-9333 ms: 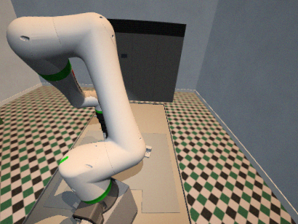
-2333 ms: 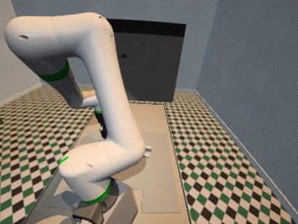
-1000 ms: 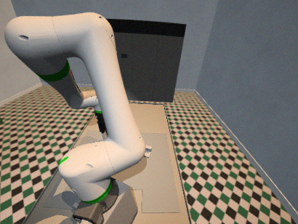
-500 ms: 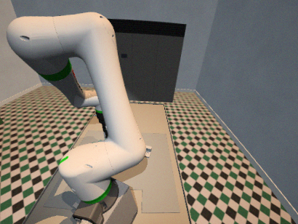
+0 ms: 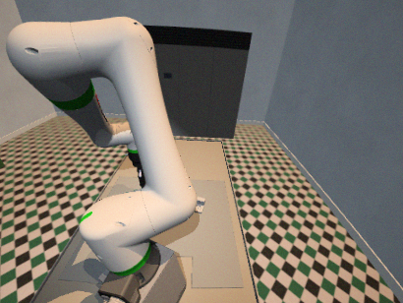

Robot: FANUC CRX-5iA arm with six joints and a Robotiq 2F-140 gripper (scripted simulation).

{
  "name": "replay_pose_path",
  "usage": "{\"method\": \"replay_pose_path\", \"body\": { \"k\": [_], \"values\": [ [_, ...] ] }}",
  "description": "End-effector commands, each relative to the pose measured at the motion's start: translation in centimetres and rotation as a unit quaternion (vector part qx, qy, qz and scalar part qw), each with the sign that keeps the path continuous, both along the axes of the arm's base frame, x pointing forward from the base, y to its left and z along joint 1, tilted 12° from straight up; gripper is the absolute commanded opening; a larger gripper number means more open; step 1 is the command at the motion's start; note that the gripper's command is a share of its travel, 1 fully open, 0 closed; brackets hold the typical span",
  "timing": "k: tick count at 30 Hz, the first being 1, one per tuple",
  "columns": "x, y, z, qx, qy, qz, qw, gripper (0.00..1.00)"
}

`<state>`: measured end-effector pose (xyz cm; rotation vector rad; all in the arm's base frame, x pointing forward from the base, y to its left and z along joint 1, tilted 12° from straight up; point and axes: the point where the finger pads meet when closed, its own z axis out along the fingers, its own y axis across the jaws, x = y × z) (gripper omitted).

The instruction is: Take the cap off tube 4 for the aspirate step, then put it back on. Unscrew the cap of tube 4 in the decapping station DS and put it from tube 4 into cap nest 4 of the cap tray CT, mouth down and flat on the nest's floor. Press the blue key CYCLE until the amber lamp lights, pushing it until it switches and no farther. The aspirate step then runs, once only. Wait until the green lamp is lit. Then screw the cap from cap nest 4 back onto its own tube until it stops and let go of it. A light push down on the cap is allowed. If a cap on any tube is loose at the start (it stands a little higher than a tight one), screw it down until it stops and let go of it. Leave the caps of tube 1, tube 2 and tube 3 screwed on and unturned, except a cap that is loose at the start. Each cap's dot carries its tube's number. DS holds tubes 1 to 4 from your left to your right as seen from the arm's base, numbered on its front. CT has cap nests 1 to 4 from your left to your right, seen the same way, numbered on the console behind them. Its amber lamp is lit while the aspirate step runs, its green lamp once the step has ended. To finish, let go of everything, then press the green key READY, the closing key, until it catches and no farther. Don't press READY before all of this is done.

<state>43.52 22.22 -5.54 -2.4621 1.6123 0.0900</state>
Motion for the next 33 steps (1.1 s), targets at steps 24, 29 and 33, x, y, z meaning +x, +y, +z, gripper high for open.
{"method": "replay_pose_path", "body": {
  "k": [24,29,33],
  "values": [
    [0.02,0.00,0.01,-0.015,-0.051,0.253,0.966,0.00],
    [0.02,0.00,0.01,-0.015,-0.051,0.253,0.966,0.35],
    [0.02,0.00,0.01,-0.015,-0.051,0.253,0.966,0.35]
  ]
}}
